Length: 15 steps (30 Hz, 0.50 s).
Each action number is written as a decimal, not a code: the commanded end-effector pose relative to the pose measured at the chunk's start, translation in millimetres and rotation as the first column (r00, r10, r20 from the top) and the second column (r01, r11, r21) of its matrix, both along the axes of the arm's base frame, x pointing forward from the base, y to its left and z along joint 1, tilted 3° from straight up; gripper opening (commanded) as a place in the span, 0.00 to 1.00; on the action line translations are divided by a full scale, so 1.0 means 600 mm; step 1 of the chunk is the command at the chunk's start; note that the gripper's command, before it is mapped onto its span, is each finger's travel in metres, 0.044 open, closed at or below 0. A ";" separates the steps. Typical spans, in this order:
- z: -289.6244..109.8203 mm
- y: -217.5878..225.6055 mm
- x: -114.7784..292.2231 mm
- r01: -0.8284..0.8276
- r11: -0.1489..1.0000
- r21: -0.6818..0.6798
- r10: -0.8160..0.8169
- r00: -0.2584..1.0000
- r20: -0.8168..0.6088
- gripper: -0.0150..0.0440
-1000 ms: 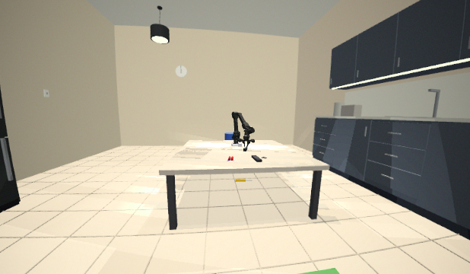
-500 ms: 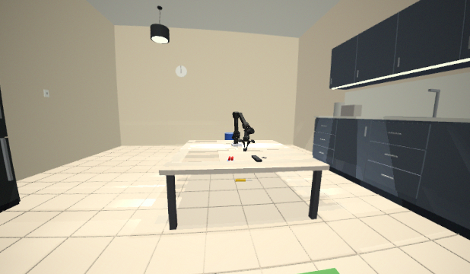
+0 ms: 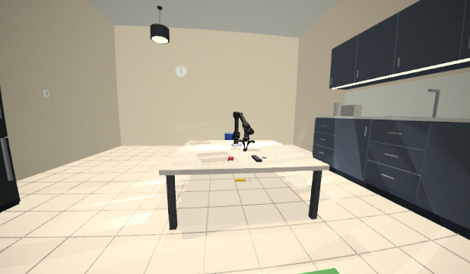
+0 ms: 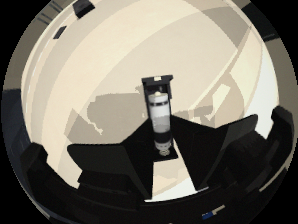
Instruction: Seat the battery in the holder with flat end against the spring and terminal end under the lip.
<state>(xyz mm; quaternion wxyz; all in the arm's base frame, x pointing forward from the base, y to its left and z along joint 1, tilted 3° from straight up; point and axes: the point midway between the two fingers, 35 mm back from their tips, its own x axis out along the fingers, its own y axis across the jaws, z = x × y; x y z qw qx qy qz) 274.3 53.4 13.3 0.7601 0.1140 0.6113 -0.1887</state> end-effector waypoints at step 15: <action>-0.008 -0.002 -0.001 0.016 0.998 0.064 -0.006 0.989 -0.148 0.35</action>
